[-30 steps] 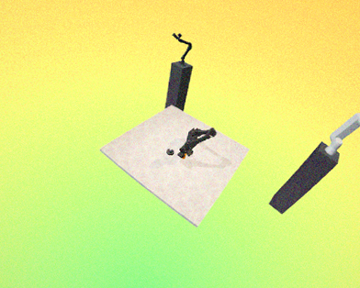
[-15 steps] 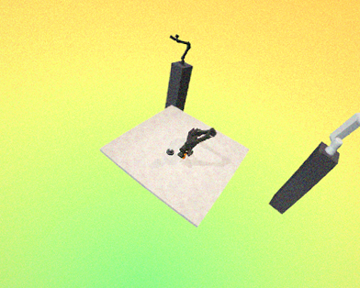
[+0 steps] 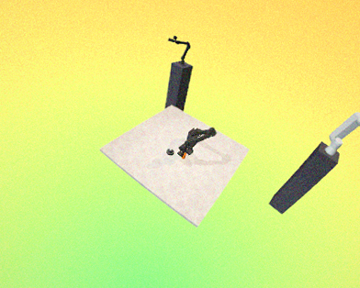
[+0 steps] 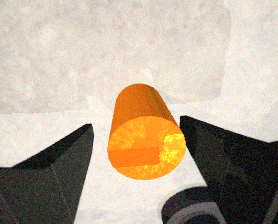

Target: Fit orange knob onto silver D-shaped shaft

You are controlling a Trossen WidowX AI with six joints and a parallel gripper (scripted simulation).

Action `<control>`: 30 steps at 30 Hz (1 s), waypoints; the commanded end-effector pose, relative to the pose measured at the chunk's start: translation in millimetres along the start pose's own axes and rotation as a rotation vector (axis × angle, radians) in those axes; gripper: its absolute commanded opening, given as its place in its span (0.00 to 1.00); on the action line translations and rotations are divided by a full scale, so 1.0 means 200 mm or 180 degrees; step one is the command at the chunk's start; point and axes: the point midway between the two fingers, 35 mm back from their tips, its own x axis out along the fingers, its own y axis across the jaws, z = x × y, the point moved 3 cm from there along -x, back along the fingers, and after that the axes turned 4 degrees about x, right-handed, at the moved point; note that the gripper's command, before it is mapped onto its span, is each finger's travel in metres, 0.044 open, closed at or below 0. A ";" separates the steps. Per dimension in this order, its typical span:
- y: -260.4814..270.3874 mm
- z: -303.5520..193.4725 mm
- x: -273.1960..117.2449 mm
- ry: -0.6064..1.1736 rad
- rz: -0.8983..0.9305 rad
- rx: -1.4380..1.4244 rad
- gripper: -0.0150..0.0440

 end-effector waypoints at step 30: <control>-0.01 0.00 -0.13 -0.0015 -0.0066 -0.0023 1.00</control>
